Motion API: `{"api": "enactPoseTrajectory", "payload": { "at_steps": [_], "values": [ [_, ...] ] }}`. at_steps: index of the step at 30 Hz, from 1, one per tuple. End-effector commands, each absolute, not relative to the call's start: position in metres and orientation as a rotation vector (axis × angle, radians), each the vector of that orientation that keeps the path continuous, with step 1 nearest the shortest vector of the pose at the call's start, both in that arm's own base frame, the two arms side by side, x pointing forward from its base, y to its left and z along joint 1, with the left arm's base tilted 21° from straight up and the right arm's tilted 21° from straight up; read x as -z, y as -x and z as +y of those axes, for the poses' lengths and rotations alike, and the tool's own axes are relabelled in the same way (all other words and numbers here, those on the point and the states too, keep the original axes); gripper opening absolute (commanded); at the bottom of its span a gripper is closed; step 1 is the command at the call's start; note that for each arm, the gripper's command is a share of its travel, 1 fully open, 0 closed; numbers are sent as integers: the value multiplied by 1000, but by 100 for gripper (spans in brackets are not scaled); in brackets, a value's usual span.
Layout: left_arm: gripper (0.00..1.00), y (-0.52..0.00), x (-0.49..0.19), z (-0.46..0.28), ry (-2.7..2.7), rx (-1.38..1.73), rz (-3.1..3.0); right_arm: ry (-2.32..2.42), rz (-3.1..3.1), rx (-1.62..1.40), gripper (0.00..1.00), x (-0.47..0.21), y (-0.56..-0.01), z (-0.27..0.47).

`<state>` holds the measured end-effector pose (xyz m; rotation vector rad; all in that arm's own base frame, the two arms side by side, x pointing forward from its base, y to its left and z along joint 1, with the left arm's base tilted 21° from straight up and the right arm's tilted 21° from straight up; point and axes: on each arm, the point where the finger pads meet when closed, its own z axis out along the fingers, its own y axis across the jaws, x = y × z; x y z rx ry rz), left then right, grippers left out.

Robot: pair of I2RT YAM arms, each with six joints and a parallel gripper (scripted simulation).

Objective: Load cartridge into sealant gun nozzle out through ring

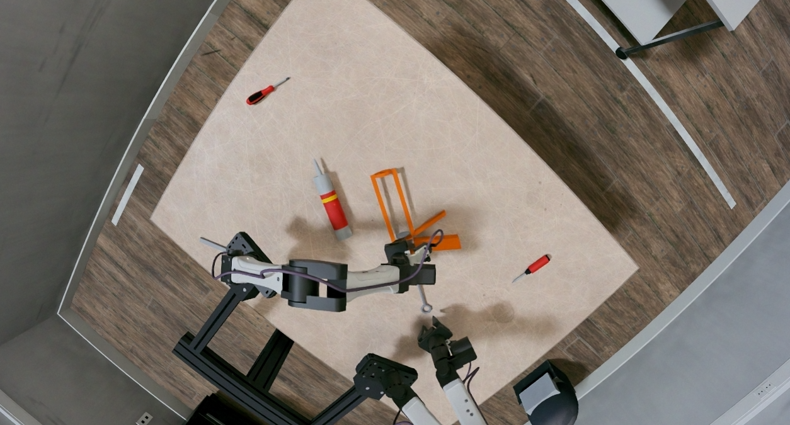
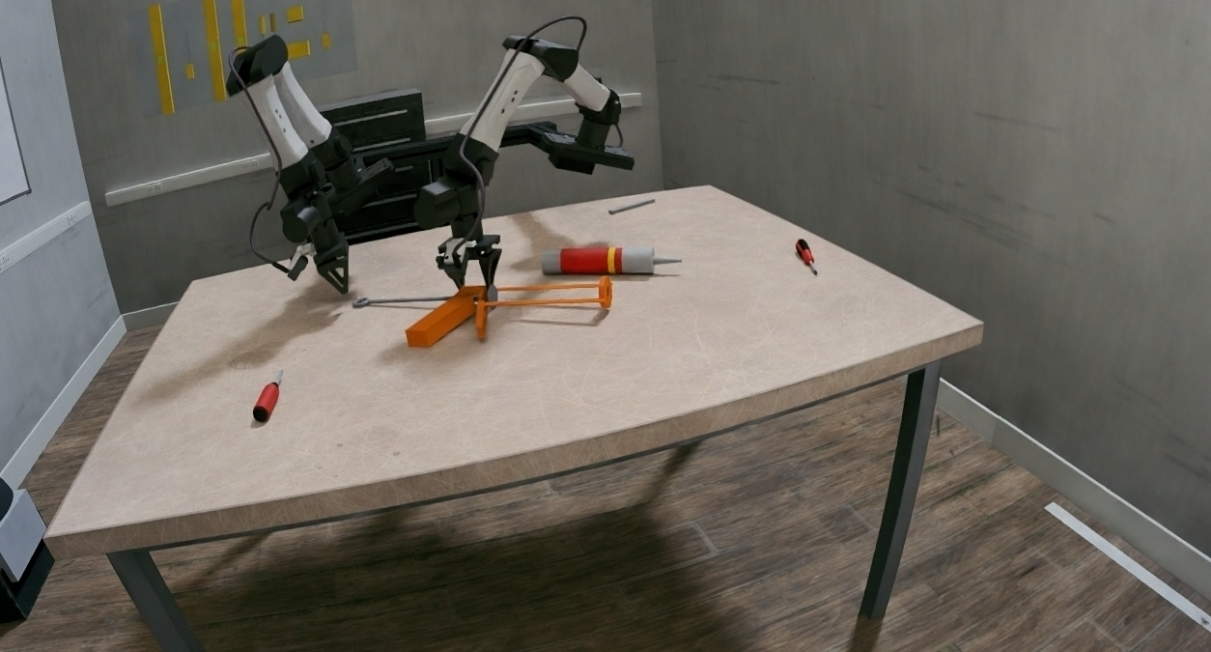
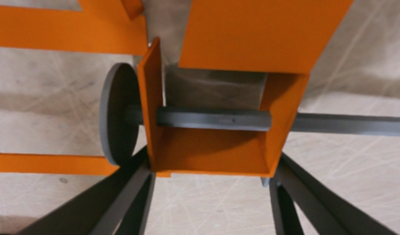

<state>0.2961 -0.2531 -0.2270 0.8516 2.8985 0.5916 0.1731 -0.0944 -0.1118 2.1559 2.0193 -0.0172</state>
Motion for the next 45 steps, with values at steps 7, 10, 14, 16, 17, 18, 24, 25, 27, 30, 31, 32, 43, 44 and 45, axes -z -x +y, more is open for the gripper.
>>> {"api": "enactPoseTrajectory", "payload": {
  "at_steps": [7,10,14,16,17,18,24,25,27,30,31,32,43,44,45],
  "values": [
    [1,-302,211,-262,-833,-588,2867,-2158,2013,19,51,94,-172,-89],
    [1,-302,211,-262,-833,-588,2867,-2168,1997,18,51,97,-169,-91],
    [1,-302,211,-262,-833,-588,2867,-2139,1998,-1,51,95,-179,-94],
    [1,-302,211,-262,-833,-588,2867,-2144,1999,1,51,96,-178,-94],
    [1,-302,211,-262,-833,-588,2867,-2139,2015,4,51,97,-176,-91],
    [1,-302,211,-262,-833,-588,2867,-2138,2016,4,51,98,-175,-91],
    [1,-302,211,-262,-833,-588,2867,-2141,2009,0,51,97,-179,-93],
    [1,-302,211,-262,-833,-588,2867,-2143,2007,0,51,97,-179,-93],
    [76,-302,211,-262,-832,-587,2867,-2147,2004,1,51,96,-177,-93],
    [76,-302,215,-261,-830,-586,2869,-2147,2004,1,51,96,-177,-93],
    [76,-301,220,-261,-832,-587,2867,-2147,2004,1,51,96,-178,-93],
    [76,-302,220,-262,-829,-581,2863,-2147,2004,1,51,96,-178,-93],
    [76,-296,171,-287,-841,-544,2859,-2147,2004,1,51,96,-178,-93],
    [76,-298,177,-283,-836,-551,2861,-2147,2004,1,51,96,-178,-93],
    [76,-298,177,-283,-836,-551,2861,-2147,2004,1,51,96,-178,-93]
  ]
}}
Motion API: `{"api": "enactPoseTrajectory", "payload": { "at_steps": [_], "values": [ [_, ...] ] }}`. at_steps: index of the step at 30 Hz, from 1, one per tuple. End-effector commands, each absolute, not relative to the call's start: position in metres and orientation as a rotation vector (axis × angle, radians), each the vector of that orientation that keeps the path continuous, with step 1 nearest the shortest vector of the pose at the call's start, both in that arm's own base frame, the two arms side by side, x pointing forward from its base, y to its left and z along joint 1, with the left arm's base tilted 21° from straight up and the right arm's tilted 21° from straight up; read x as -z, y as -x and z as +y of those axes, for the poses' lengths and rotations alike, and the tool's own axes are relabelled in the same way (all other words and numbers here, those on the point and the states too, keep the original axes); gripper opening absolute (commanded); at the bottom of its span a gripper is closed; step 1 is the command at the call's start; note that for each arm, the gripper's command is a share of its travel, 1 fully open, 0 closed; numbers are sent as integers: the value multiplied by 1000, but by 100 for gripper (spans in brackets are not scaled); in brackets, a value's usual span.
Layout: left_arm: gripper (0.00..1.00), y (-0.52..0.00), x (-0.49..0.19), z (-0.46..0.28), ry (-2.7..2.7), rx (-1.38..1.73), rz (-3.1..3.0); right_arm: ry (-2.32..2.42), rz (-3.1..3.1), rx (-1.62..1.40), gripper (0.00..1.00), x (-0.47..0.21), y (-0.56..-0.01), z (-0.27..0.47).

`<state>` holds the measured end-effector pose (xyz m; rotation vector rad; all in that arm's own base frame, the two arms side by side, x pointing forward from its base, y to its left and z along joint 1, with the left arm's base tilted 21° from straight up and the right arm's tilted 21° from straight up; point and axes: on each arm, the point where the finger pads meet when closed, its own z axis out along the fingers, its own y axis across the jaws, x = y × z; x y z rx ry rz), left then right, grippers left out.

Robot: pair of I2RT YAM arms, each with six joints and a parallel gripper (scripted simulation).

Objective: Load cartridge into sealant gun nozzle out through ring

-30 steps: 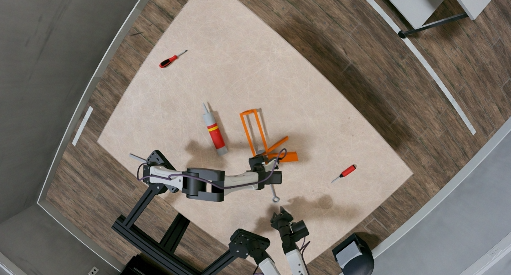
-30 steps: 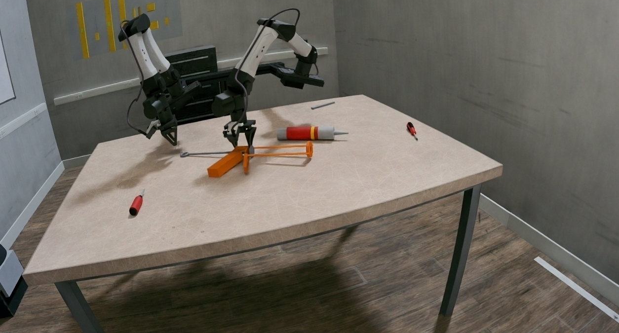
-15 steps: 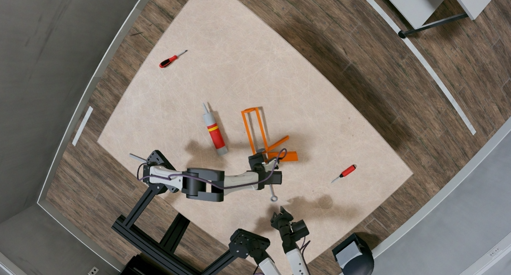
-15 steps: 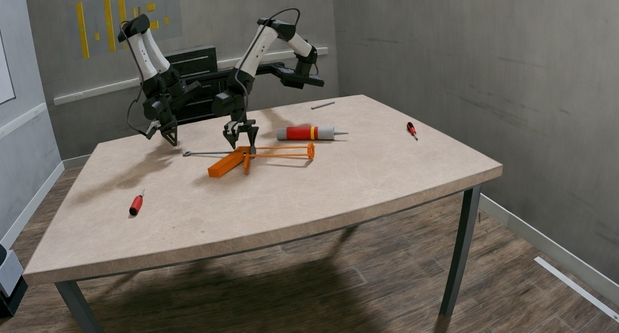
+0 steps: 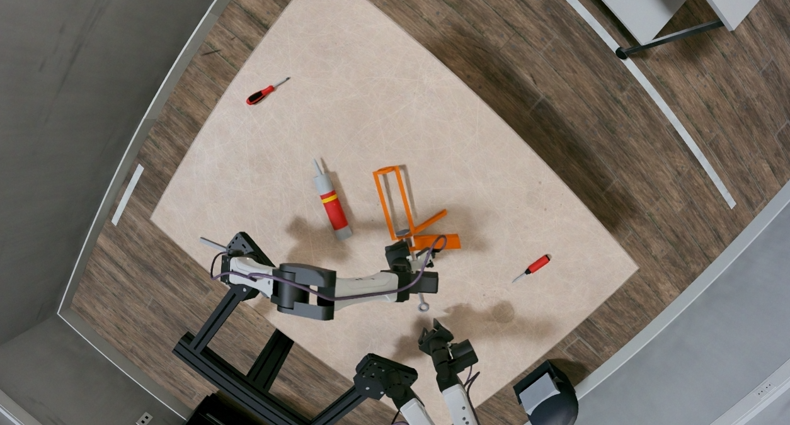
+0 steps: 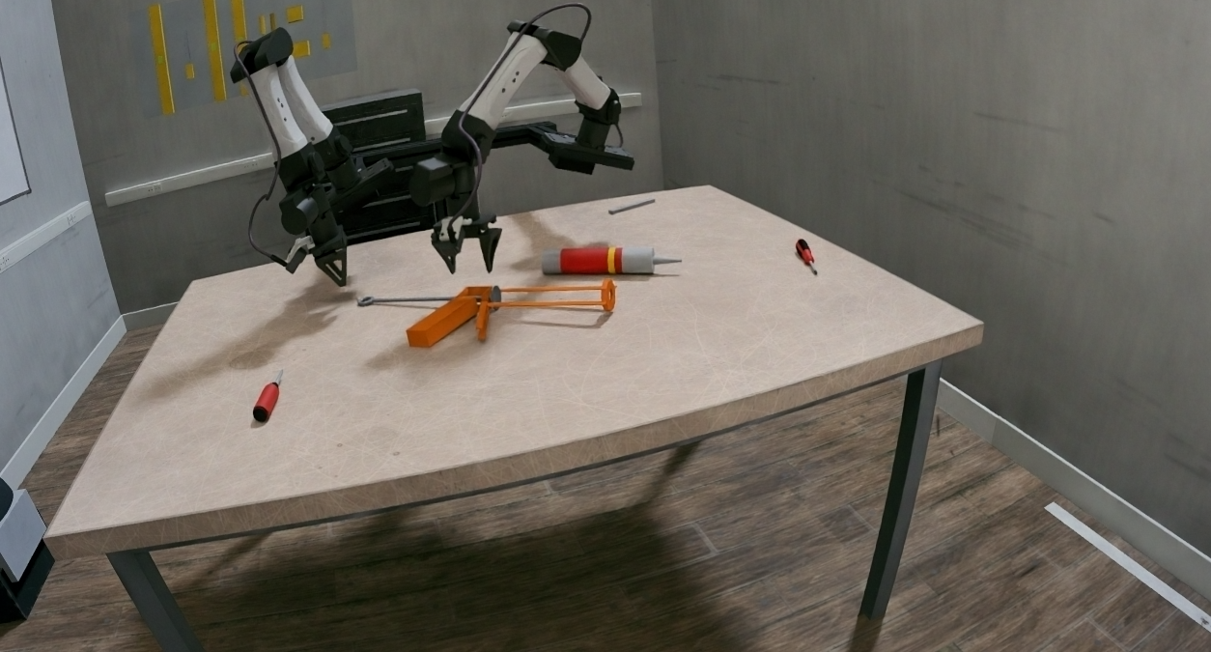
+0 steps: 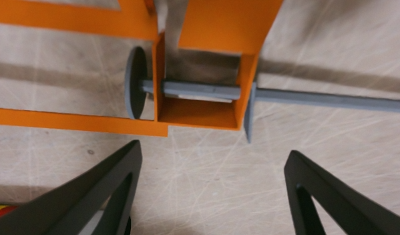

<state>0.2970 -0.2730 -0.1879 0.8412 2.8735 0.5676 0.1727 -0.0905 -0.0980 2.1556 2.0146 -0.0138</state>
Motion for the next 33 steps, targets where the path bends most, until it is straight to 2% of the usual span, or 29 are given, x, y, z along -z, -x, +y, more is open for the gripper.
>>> {"api": "enactPoseTrajectory", "payload": {
  "at_steps": [1,7,11,24,25,33],
  "values": [
    [76,-298,177,-283,-836,-551,2861,-2147,2004,1,51,96,-178,-93],
    [76,-290,207,-252,-843,-598,2885,-2147,2004,1,51,96,-178,-93],
    [76,-293,192,-269,-863,-583,2870,-2147,2004,1,51,96,-178,-93],
    [76,-289,203,-263,-852,-592,2881,-2147,2004,1,51,96,-178,-93],
    [99,-289,203,-263,-862,-605,2885,-2147,2004,1,51,96,-178,-93],
    [99,-289,199,-263,-863,-609,2887,-2147,2004,1,51,96,-178,-93]
  ]
}}
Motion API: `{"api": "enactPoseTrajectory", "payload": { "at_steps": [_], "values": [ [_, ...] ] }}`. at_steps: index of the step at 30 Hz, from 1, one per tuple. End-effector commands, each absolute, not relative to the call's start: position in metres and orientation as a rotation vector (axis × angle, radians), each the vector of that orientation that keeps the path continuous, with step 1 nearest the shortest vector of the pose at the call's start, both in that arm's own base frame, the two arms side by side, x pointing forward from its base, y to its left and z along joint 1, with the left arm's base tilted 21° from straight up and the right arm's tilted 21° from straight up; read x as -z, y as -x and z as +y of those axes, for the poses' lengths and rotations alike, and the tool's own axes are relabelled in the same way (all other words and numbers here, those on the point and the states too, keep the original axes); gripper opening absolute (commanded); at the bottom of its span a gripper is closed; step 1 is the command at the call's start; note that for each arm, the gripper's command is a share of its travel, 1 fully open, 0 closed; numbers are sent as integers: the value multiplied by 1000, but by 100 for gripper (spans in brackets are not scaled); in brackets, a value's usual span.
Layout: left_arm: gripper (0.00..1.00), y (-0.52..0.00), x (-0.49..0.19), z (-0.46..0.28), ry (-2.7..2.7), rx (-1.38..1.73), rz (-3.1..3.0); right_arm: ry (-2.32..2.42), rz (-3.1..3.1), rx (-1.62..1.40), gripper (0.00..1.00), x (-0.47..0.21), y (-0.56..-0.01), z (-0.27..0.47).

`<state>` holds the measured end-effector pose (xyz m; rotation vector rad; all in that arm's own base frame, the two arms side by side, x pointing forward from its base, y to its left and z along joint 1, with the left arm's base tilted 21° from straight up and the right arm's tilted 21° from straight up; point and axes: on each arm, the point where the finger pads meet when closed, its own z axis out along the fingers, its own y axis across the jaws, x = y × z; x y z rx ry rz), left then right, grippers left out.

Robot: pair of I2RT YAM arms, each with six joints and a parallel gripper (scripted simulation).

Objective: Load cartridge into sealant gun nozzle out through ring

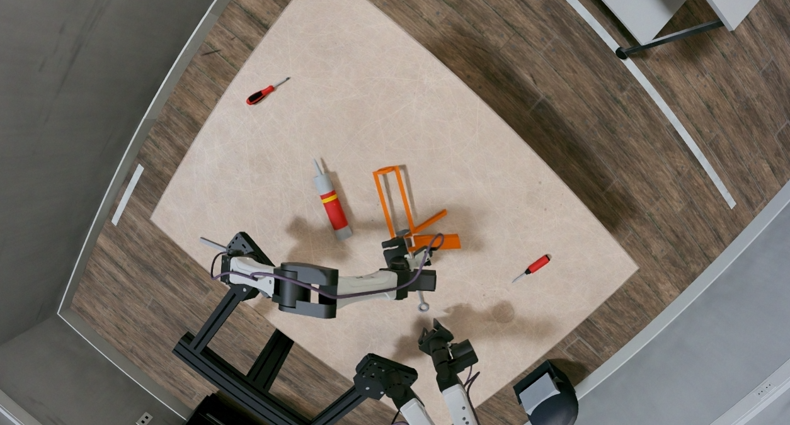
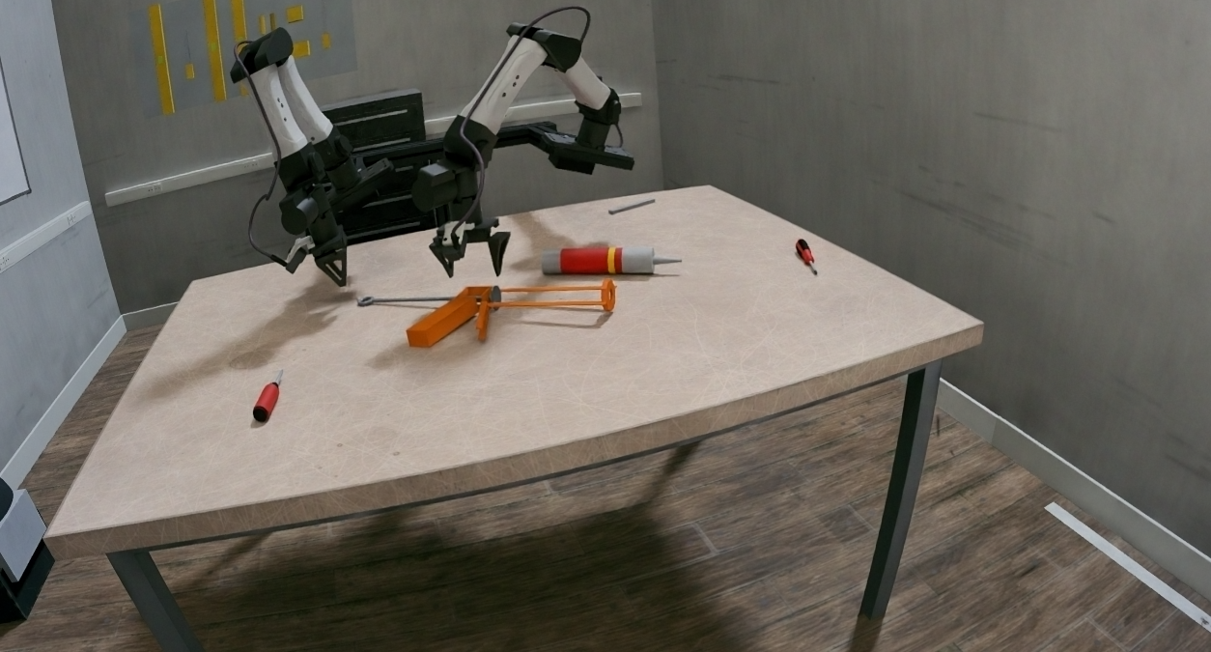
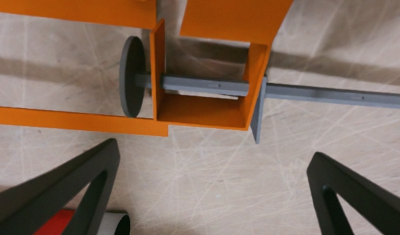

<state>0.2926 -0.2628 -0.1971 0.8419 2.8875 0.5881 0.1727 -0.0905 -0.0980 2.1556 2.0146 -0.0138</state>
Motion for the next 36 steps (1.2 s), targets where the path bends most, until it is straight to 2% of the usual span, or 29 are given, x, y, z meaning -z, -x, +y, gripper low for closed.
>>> {"api": "enactPoseTrajectory", "payload": {
  "at_steps": [1,6,11,17,36],
  "values": [
    [99,-289,199,-263,-863,-609,2887,-2147,2004,1,51,96,-178,-93],
    [99,-304,187,-265,-965,-496,2873,-2147,2004,1,51,96,-178,-93],
    [99,-301,177,-278,-941,-513,2866,-2147,2004,1,51,96,-178,-93],
    [99,-299,201,-254,-912,-553,2899,-2147,2004,1,51,96,-178,-93],
    [99,-311,227,-253,-901,-550,2871,-2147,2004,1,51,96,-178,-93]
  ]
}}
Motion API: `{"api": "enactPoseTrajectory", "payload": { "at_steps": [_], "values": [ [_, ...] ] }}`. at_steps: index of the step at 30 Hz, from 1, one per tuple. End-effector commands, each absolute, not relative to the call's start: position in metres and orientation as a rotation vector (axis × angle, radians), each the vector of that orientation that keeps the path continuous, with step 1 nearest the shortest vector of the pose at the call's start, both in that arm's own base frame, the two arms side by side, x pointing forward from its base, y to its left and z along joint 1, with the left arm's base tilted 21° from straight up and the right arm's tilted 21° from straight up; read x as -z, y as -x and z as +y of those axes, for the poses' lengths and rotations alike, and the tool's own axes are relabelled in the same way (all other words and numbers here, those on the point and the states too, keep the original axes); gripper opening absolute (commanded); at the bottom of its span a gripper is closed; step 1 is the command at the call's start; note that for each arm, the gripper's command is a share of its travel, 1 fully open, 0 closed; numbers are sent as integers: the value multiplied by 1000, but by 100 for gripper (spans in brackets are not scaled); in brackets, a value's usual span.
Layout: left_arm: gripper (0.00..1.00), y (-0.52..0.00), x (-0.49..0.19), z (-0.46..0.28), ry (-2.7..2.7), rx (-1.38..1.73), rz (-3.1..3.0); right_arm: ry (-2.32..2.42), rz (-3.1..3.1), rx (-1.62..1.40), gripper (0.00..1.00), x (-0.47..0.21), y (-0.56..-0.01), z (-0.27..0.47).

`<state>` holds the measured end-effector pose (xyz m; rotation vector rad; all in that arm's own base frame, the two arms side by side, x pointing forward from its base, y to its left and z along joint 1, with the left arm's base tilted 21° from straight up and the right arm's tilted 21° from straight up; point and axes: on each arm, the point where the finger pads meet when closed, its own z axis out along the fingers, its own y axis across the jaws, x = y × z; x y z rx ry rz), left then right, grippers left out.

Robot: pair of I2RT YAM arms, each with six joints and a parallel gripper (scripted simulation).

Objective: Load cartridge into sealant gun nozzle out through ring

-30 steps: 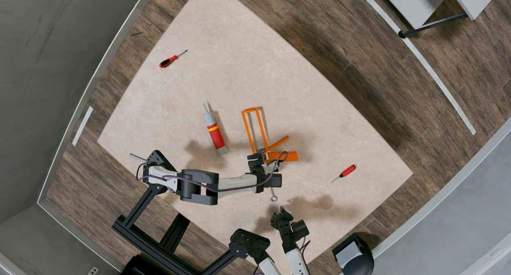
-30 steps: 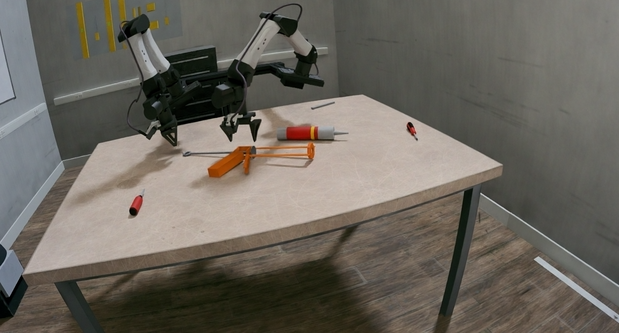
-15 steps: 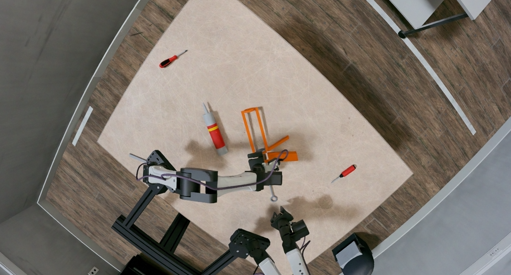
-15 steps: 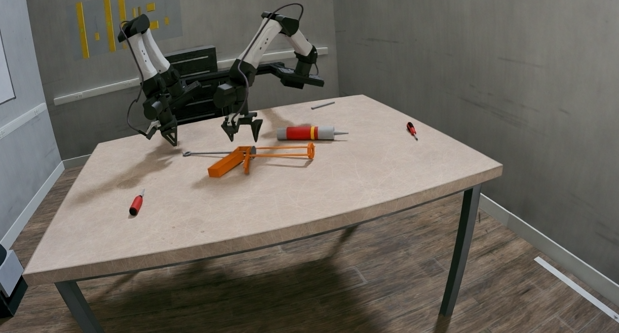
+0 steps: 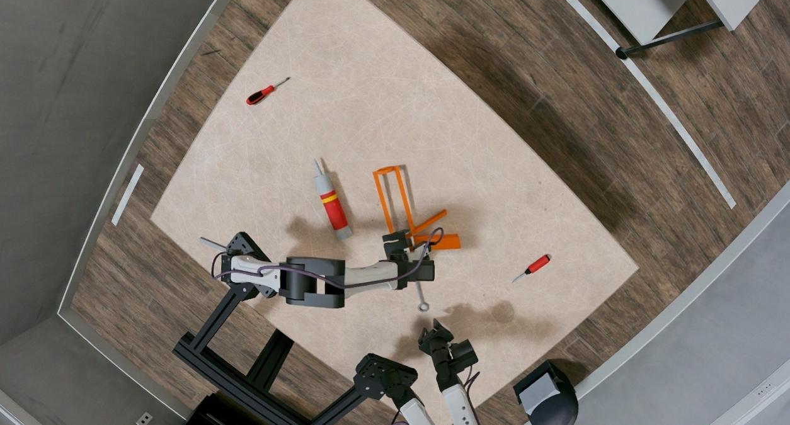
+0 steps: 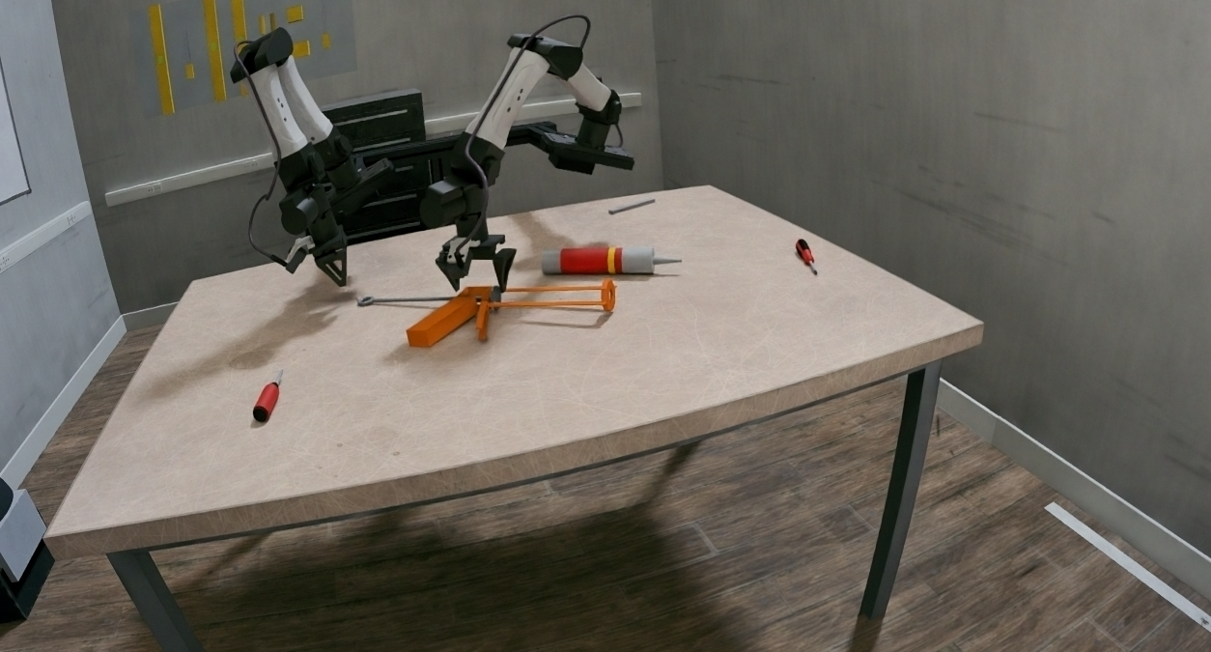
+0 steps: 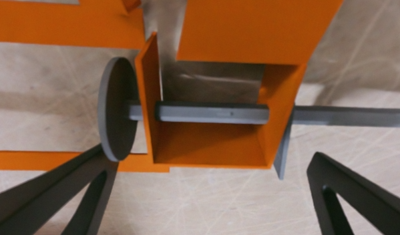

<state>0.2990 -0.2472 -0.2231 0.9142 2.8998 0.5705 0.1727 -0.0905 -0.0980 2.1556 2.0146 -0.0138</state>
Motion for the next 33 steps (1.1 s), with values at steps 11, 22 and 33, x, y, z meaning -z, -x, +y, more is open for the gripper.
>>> {"api": "enactPoseTrajectory", "payload": {
  "at_steps": [11,22,33],
  "values": [
    [97,-305,223,-256,-922,-548,2870,-2147,2004,1,51,96,-178,-93],
    [68,-303,223,-257,-918,-532,2882,-2147,2004,1,51,96,-178,-93],
    [36,-303,223,-257,-918,-533,2882,-2147,2004,1,51,96,-178,-93]
  ]
}}
